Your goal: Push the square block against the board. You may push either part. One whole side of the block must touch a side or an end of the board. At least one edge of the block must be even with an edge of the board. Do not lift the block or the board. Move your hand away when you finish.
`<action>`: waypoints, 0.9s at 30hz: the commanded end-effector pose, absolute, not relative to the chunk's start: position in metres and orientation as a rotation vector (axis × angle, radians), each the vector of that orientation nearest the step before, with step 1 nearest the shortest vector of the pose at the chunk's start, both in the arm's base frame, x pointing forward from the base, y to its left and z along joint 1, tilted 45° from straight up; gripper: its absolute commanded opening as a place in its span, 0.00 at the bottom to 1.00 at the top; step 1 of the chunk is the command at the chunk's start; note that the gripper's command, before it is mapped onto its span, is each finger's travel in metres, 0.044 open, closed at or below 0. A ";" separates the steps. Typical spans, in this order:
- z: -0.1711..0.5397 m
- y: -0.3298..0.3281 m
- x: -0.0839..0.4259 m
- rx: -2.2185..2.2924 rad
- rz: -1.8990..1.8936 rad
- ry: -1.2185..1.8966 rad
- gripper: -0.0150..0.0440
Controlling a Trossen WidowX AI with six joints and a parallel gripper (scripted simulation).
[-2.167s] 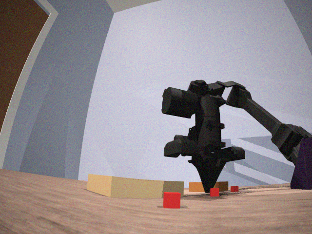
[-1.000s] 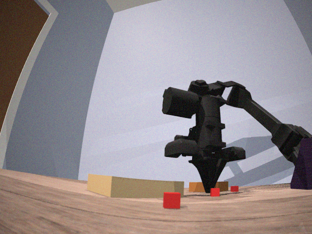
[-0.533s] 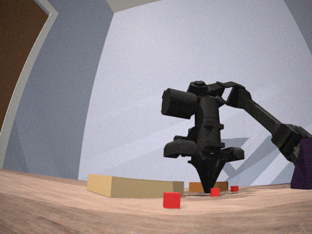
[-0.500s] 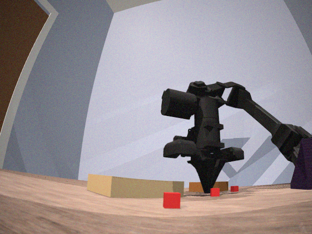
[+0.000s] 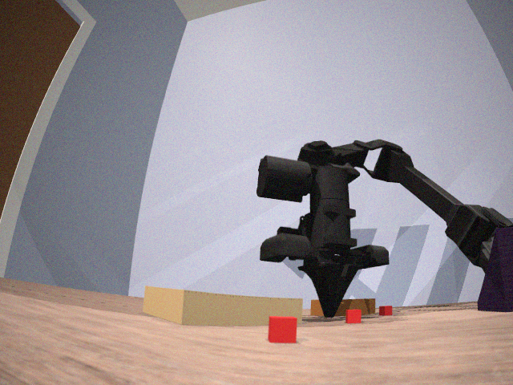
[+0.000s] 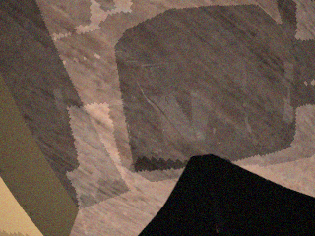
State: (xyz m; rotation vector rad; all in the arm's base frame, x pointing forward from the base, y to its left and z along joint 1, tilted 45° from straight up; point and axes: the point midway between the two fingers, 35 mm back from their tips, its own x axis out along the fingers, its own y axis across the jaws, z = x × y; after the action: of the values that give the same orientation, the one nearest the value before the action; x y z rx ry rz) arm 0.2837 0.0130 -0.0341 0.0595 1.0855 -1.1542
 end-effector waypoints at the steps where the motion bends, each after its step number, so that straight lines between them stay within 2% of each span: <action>1: -0.030 0.010 0.289 0.058 -1.154 1.082 0.25; 8: -0.024 0.003 0.295 0.057 -1.155 1.081 0.25; 14: 0.012 0.045 0.292 0.058 -1.154 1.083 0.25; 27: -0.004 0.071 0.325 -0.157 -0.955 1.225 0.25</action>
State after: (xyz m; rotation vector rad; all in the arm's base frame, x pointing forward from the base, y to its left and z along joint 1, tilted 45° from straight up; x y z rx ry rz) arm 0.3173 0.0633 -0.0011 -0.1041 1.1868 -1.0067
